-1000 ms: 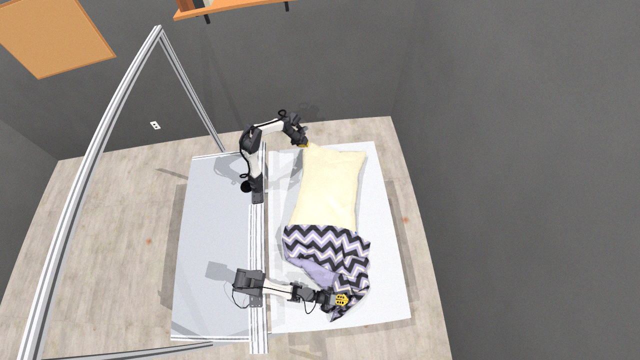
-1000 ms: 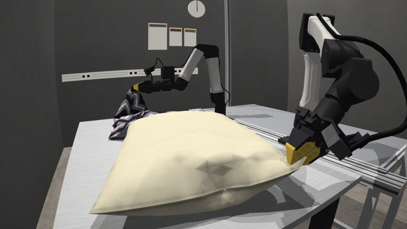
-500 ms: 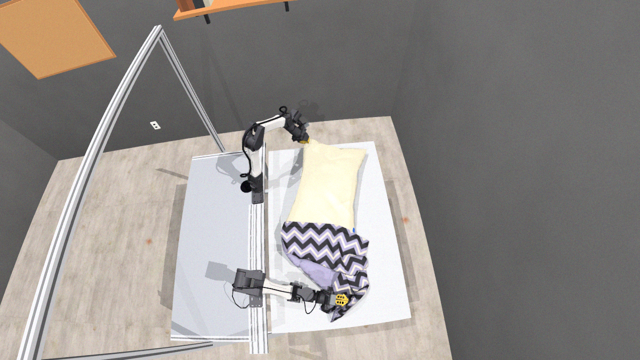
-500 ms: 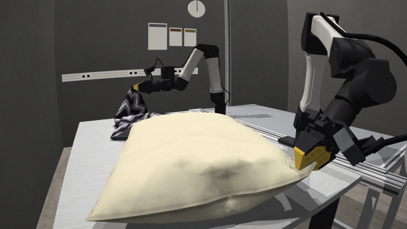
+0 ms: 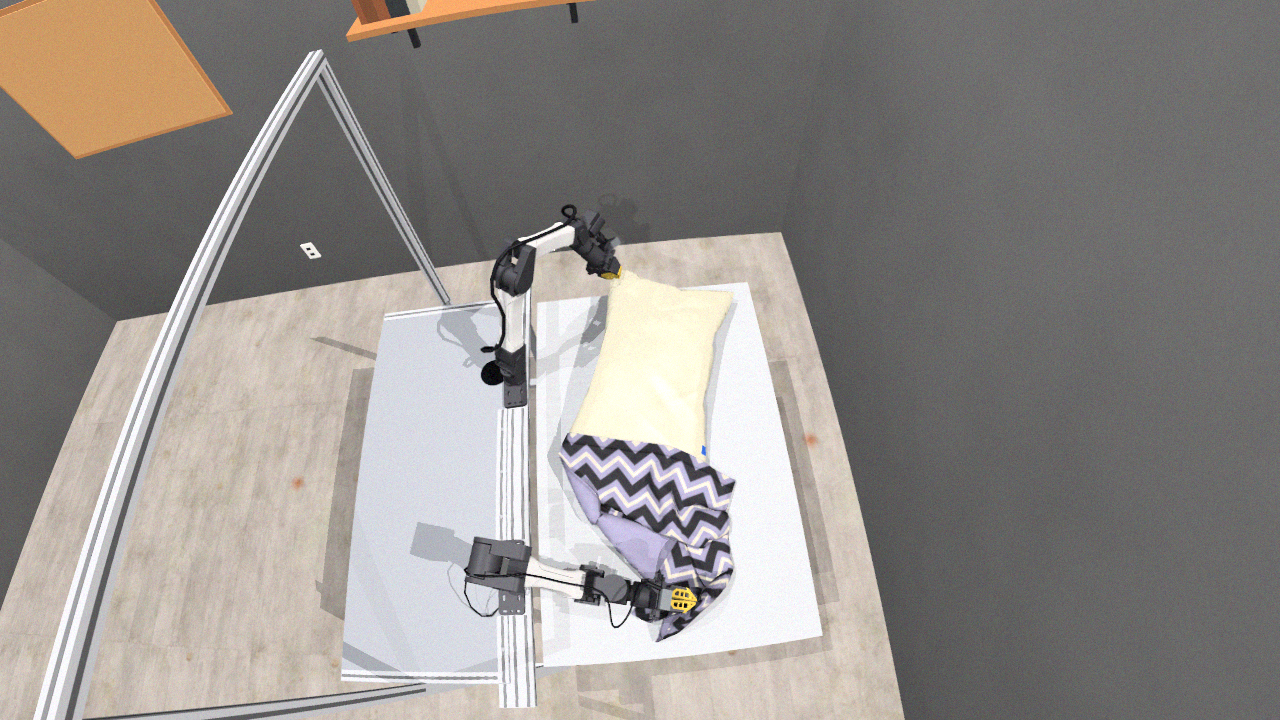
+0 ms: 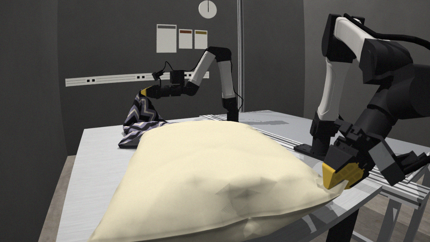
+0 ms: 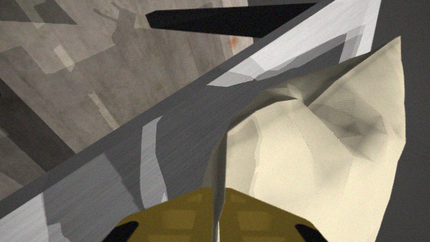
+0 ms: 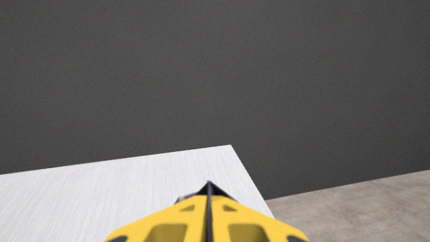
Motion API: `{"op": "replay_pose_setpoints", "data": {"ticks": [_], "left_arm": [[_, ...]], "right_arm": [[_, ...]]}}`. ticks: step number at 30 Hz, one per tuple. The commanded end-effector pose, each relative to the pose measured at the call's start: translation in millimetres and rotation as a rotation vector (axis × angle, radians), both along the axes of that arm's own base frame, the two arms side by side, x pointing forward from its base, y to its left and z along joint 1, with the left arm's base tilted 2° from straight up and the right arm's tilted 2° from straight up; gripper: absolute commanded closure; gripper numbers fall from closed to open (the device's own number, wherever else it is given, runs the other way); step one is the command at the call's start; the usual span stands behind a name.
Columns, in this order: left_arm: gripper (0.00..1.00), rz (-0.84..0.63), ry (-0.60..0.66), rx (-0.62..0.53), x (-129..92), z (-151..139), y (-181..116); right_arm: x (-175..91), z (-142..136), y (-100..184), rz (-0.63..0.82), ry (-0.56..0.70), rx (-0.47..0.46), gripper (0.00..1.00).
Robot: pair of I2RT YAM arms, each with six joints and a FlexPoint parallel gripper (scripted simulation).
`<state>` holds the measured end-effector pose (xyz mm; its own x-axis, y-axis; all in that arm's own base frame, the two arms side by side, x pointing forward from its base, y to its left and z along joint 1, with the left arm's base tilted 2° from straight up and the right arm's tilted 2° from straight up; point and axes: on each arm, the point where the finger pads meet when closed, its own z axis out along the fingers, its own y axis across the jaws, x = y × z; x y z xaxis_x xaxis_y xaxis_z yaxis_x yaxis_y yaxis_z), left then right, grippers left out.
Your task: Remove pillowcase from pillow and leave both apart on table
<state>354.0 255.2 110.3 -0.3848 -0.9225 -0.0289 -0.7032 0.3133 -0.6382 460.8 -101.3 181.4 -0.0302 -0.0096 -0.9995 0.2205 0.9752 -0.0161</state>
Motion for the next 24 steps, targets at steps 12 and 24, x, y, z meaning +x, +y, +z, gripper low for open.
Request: {"op": "replay_pose_setpoints", "data": {"ticks": [12, 24], "left_arm": [[1.0, 0.01, -0.032, 0.044, 7.7, 15.4, 34.9], [1.0, 0.013, -0.02, 0.034, 16.5, 5.5, 60.6]], "right_arm": [[5.2, -0.5, 1.5, 0.008, -0.002, -0.002, 1.0], [5.2, -0.5, 1.5, 0.008, -0.002, -0.002, 1.0]]}}
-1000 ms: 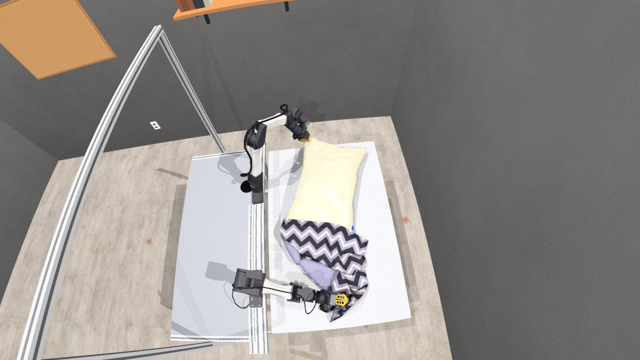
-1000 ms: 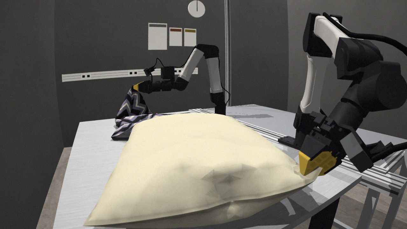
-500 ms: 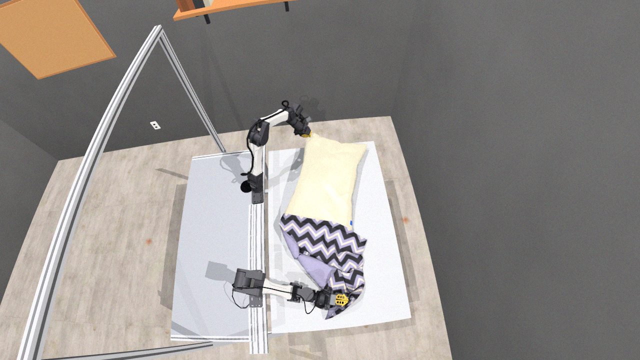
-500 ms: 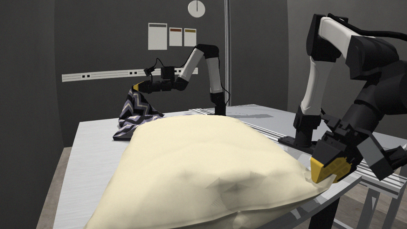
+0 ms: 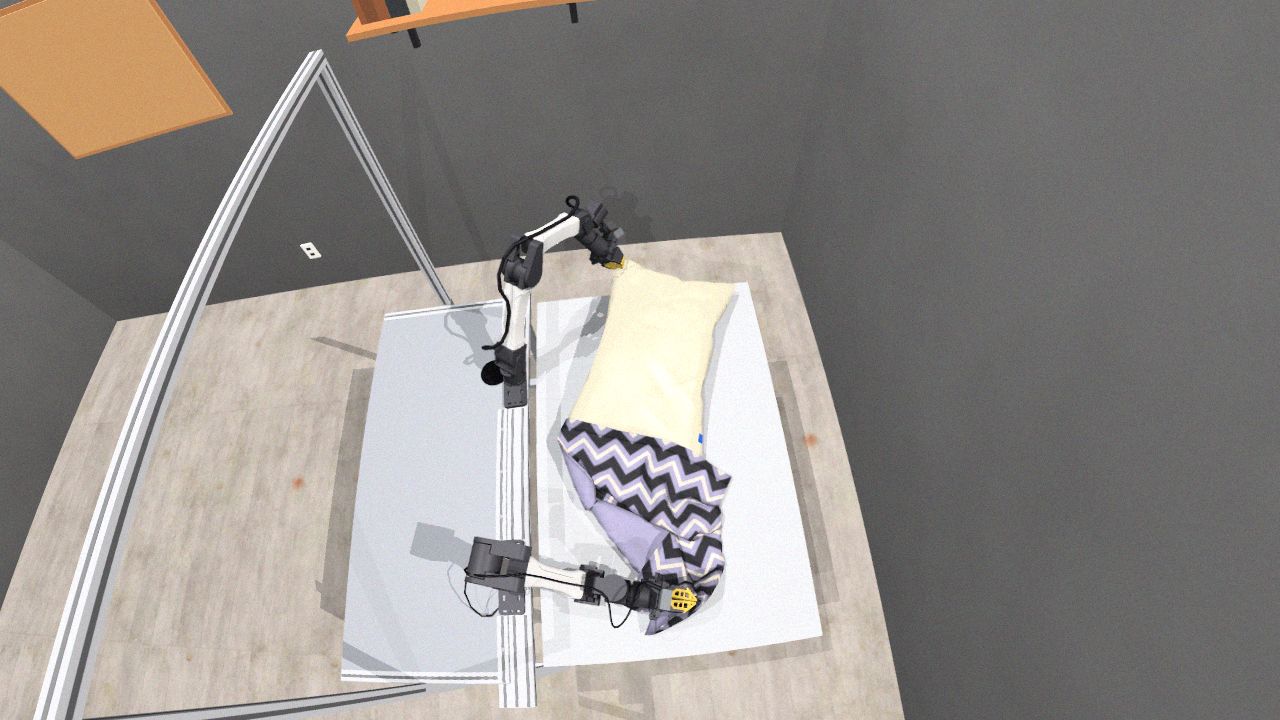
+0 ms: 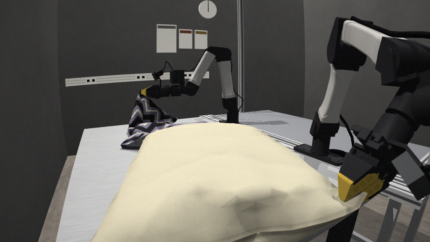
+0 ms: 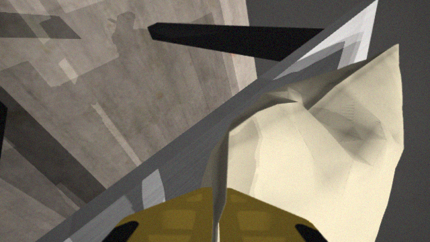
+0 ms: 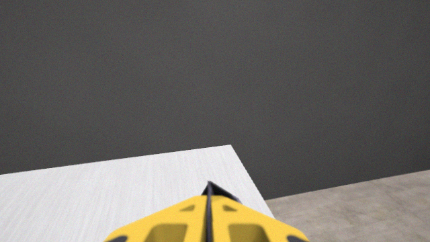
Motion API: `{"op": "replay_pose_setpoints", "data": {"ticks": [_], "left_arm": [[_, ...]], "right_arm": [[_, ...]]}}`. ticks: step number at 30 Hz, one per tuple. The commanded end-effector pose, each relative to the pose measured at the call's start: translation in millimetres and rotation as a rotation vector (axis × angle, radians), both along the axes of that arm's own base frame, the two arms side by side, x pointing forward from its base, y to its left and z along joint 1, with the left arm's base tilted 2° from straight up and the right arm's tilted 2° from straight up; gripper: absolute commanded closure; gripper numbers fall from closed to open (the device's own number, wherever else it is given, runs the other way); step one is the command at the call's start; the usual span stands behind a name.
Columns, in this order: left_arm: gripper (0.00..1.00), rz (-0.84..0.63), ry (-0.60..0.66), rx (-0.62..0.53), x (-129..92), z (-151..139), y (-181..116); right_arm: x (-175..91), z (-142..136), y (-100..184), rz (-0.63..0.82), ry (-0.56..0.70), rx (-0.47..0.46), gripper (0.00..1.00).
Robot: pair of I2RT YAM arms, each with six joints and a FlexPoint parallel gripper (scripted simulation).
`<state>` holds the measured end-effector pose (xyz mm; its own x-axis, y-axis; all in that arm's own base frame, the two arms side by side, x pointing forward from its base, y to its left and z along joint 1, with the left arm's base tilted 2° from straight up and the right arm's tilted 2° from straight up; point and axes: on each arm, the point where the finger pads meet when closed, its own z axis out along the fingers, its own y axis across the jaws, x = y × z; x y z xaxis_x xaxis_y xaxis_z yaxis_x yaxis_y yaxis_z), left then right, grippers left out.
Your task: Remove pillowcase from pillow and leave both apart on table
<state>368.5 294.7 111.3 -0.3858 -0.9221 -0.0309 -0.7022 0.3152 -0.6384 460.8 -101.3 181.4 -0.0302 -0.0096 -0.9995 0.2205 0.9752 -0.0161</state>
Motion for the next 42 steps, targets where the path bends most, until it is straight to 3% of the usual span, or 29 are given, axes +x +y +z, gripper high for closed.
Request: {"op": "replay_pose_setpoints", "data": {"ticks": [1, 5, 6, 29, 30, 31, 42], "left_arm": [[1.0, 0.014, -0.019, 0.031, 2.6, 4.5, 23.6], [1.0, 0.013, -0.031, 0.045, 3.3, 14.2, 24.4], [1.0, 0.013, -0.018, 0.025, 4.5, 3.6, 26.7], [1.0, 0.015, -0.017, 0.022, 16.7, 0.7, 60.1], [1.0, 0.015, -0.034, 0.052, 17.4, 13.8, 61.4], [1.0, 0.017, -0.015, 0.026, 16.7, 0.8, 62.9], [1.0, 0.016, -0.021, 0.028, 24.1, 0.6, 78.3]], "right_arm": [[5.2, -0.5, 1.5, 0.008, -0.002, -0.002, 1.0], [5.2, -0.5, 1.5, 0.008, -0.002, -0.002, 1.0], [5.2, -0.5, 1.5, 0.008, -0.002, -0.002, 1.0], [5.2, -0.5, 1.5, 0.008, -0.002, -0.002, 1.0], [5.2, -0.5, 1.5, 0.008, -0.002, -0.002, 1.0], [5.2, -0.5, 1.5, 0.008, -0.002, -0.002, 1.0], [5.2, -0.5, 1.5, 0.008, -0.002, -0.002, 1.0]]}}
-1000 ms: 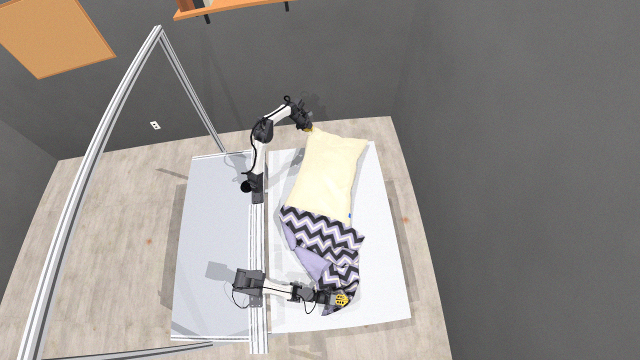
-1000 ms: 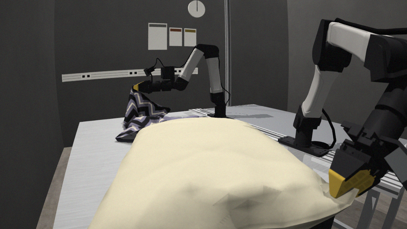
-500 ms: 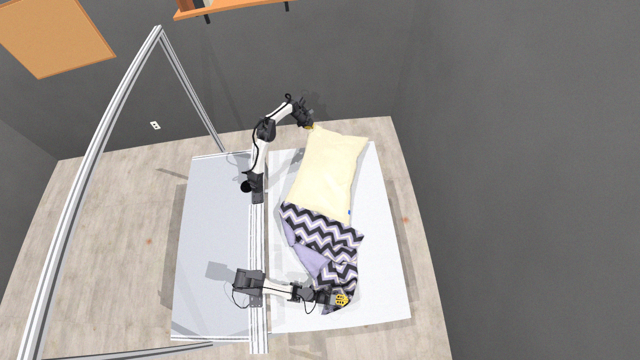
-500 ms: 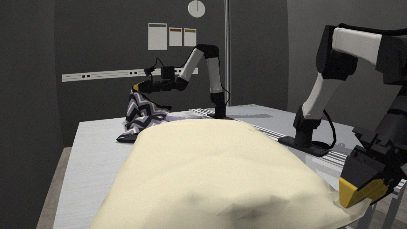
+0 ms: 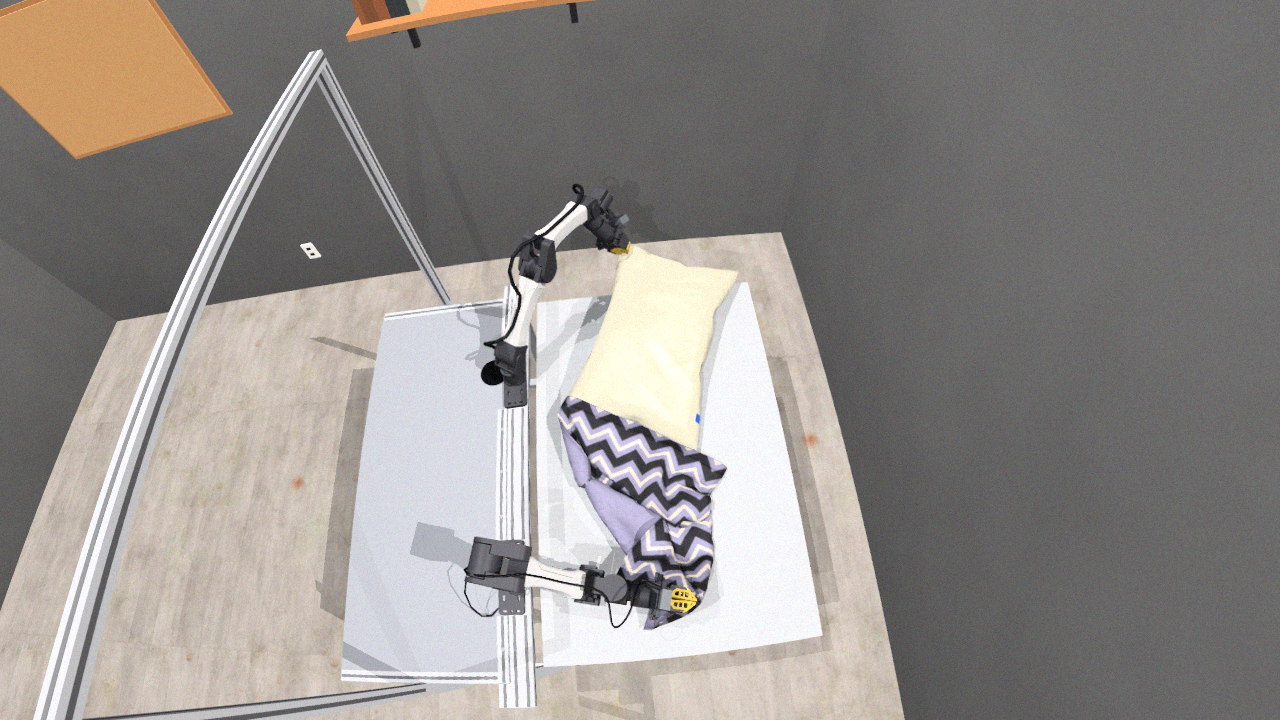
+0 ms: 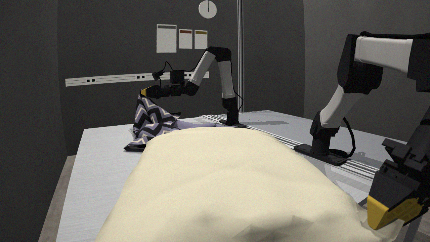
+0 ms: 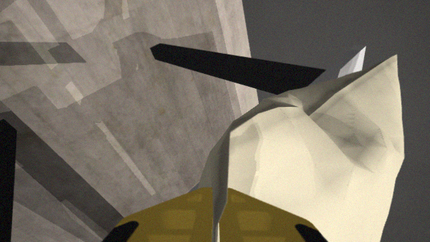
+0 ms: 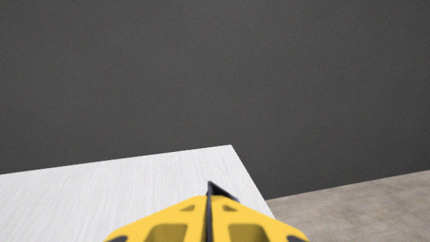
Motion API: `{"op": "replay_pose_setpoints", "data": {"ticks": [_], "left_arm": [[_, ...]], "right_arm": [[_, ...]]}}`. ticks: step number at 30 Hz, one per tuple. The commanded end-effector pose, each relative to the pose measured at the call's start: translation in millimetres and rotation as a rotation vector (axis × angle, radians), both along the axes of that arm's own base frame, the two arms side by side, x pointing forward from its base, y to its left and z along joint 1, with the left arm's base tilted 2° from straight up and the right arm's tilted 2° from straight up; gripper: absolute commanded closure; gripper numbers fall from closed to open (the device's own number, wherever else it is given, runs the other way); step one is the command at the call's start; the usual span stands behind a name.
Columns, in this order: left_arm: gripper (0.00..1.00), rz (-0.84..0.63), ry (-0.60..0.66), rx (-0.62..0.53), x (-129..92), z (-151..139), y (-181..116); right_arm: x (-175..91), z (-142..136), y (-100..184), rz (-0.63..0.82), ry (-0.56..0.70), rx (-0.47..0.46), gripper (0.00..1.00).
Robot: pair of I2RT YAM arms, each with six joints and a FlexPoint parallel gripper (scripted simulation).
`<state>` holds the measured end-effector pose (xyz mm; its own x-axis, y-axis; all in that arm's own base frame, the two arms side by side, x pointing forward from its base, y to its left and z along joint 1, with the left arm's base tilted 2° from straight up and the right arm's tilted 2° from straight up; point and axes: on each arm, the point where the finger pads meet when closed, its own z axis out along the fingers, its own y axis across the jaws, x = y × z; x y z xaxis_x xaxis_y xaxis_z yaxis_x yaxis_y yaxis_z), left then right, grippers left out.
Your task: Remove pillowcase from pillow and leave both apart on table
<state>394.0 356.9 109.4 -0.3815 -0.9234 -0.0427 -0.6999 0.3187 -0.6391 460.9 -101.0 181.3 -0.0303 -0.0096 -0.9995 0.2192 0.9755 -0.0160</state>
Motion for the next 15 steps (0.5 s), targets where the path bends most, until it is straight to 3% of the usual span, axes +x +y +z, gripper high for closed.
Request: {"op": "replay_pose_setpoints", "data": {"ticks": [1, 4, 5, 6, 10, 15], "left_arm": [[1.0, 0.012, -0.016, 0.018, -1.0, 2.2, 17.2], [1.0, 0.012, -0.017, 0.02, -0.8, 2.3, 17.7], [1.0, 0.01, -0.034, 0.044, -0.2, 17.1, 17.1], [1.0, 0.012, -0.024, 0.029, 0.0, 5.1, 18.9], [1.0, 0.017, -0.058, 0.079, 1.4, 26.5, 21.8], [1.0, 0.018, -0.059, 0.081, -1.9, 25.9, 17.5]], "right_arm": [[5.2, -0.5, 1.2, 0.007, -0.002, -0.002, 1.0], [5.2, -0.5, 1.2, 0.007, -0.002, -0.002, 1.0], [5.2, -0.5, 1.2, 0.007, -0.002, -0.002, 1.0], [5.2, -0.5, 1.2, 0.007, -0.002, -0.002, 1.0], [5.2, -0.5, 1.2, 0.007, -0.002, -0.002, 1.0], [5.2, -0.5, 1.2, 0.007, -0.002, -0.002, 1.0]]}}
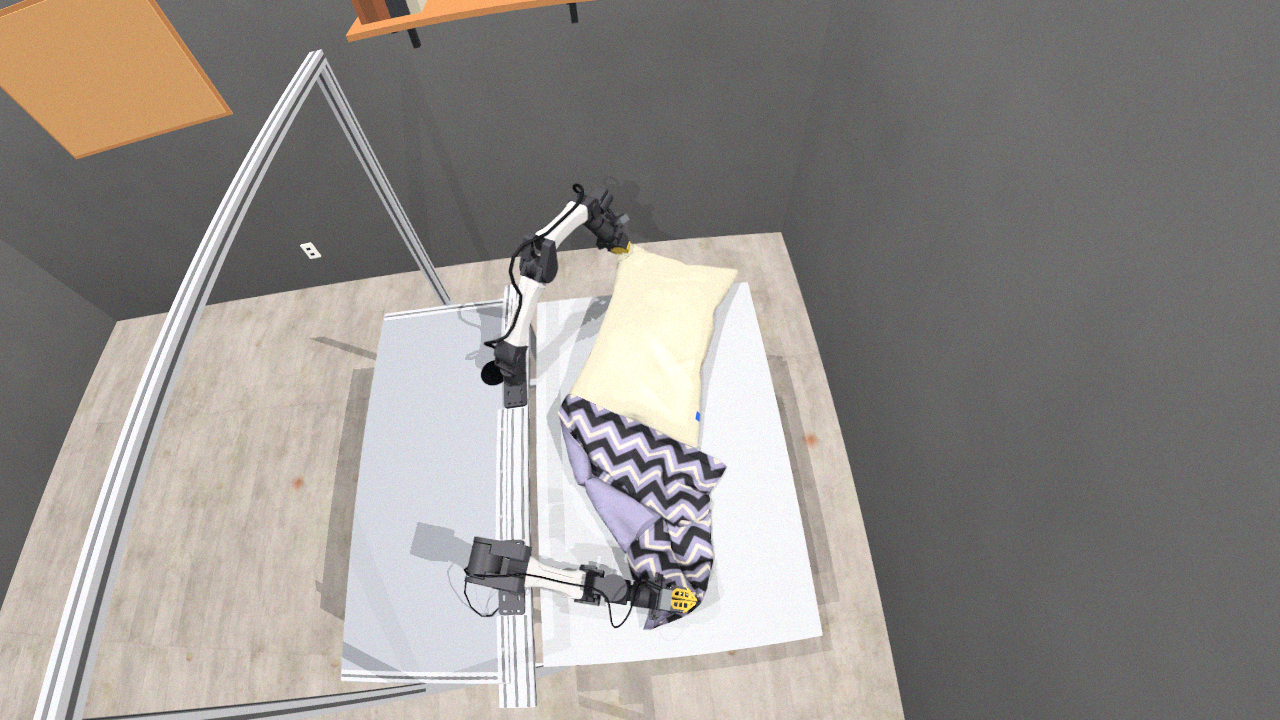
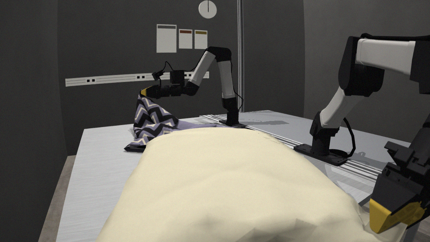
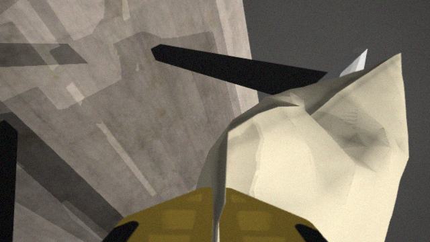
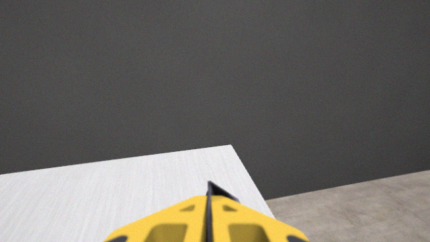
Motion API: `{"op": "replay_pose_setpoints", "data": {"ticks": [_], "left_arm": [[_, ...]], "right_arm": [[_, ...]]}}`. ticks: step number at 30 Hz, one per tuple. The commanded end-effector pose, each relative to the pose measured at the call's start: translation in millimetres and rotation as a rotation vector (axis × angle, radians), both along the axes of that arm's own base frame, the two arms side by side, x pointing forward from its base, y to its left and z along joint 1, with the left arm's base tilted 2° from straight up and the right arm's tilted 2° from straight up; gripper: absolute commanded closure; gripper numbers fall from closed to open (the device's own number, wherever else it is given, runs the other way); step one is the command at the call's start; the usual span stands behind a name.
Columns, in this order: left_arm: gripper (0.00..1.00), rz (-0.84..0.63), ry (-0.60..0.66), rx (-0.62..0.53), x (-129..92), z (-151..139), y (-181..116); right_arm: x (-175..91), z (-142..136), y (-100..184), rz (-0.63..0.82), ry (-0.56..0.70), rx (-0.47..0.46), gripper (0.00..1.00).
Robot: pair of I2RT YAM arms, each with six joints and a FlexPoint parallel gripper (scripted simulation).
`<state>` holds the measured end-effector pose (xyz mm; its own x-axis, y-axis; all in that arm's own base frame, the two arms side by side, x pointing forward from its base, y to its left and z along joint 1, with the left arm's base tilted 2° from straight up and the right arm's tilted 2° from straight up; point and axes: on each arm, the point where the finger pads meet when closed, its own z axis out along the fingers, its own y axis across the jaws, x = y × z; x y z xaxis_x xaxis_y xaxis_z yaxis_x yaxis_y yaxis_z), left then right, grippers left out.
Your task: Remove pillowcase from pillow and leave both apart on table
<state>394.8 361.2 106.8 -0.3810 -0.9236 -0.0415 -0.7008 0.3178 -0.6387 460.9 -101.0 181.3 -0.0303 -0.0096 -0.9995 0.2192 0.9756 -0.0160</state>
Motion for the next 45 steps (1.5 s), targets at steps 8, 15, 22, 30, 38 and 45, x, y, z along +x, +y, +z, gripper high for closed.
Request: {"op": "replay_pose_setpoints", "data": {"ticks": [8, 15, 22, 30, 38, 45], "left_arm": [[1.0, 0.002, -0.06, 0.081, 3.1, 17.9, 7.7], [1.0, 0.003, -0.058, 0.078, 2.8, 7.9, 8.4], [1.0, 0.004, -0.061, 0.083, 2.9, 9.6, 9.6], [1.0, 0.004, -0.055, 0.076, 3.2, 4.3, 10.0], [1.0, 0.004, -0.055, 0.076, 3.2, 4.3, 10.0], [1.0, 0.004, -0.055, 0.076, 3.2, 4.3, 10.0]], "right_arm": [[5.2, -0.5, 1.2, 0.007, -0.002, -0.002, 1.0], [5.2, -0.5, 1.2, 0.007, -0.002, -0.002, 1.0], [2.8, 35.9, 4.3, 0.009, -0.047, -0.011, 1.0], [2.2, 52.8, 3.1, 0.003, -0.045, -0.011, 1.0], [2.0, 71.5, 0.5, -0.004, -0.04, -0.009, 1.0], [0.8, 85.6, -1.6, -0.01, -0.043, -0.01, 1.0]]}}
